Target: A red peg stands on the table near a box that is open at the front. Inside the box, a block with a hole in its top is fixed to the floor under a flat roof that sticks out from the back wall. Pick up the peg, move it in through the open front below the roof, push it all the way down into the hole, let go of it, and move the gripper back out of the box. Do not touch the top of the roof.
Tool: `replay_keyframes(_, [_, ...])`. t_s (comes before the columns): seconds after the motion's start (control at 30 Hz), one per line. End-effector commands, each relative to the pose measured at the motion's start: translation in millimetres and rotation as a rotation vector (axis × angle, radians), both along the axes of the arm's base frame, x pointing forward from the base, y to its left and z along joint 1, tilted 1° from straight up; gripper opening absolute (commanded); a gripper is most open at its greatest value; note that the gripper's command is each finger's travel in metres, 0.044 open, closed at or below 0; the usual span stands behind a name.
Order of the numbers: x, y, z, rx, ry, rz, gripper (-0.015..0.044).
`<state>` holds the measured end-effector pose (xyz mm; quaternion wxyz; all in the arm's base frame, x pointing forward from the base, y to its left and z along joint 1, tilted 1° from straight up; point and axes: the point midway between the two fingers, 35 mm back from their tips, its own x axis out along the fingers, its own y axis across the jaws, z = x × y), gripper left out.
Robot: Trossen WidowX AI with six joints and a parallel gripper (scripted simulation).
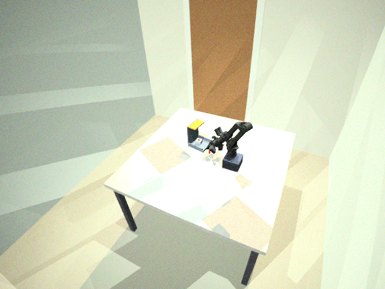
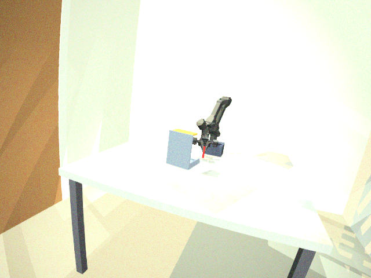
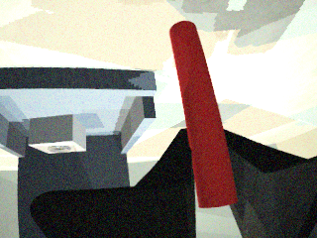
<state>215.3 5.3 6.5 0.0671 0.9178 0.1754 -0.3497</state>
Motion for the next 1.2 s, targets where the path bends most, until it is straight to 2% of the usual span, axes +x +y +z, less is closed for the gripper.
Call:
replay_keyframes(0.0, [2.8,-1.3,5.7,-0.002,-0.009,-0.007,0.0000])
replay_keyframes(1.17, [-1.5,2.1,31.6,-0.010,-0.035,-0.009,0.0000])
